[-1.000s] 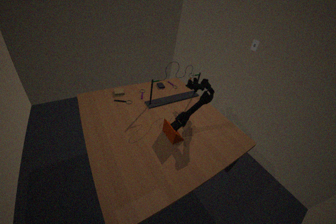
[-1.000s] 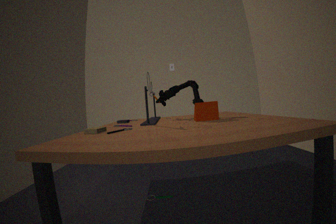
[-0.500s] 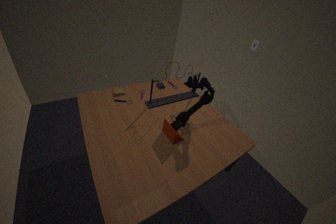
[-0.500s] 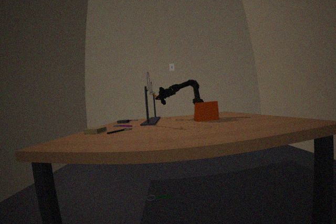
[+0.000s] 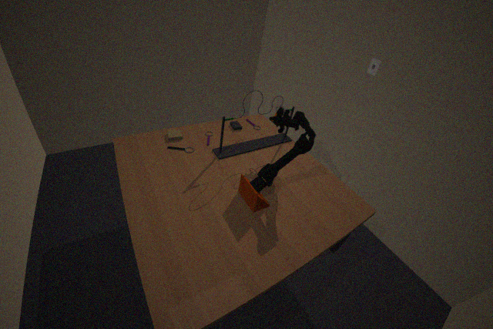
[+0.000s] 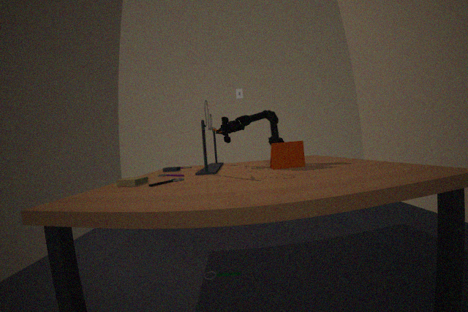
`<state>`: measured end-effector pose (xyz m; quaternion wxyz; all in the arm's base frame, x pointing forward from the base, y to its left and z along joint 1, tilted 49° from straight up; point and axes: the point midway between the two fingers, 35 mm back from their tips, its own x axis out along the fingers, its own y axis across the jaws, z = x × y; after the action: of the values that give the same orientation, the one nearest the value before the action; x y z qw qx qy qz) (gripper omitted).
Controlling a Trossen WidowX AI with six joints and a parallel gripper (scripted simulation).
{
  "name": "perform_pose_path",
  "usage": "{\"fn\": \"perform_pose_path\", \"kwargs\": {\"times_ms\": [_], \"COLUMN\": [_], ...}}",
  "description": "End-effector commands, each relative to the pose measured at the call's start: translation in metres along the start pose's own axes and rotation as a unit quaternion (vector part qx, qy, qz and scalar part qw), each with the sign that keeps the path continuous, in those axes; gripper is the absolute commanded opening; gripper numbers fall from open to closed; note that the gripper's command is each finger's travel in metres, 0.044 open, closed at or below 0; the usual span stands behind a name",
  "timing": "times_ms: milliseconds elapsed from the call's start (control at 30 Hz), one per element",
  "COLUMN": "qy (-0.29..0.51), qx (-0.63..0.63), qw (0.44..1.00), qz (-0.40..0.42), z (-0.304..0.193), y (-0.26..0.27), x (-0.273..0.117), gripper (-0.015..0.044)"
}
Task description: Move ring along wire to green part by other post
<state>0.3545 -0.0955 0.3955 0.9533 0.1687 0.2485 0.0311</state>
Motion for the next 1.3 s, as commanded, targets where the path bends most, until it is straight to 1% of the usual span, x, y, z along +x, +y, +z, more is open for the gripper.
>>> {"fn": "perform_pose_path", "kwargs": {"times_ms": [0,467,1267], "qy": [-0.002,0.0,0.003], "qx": [0.027,0.105,0.2], "qw": [0.999,0.993,0.974], "qz": [0.021,0.062,0.11], "z": [0.001,0.004,0.015], "y": [0.014,0.04,0.072], "x": [-0.003,-0.005,-0.012], "gripper": [-0.015,-0.015,-0.015]}}
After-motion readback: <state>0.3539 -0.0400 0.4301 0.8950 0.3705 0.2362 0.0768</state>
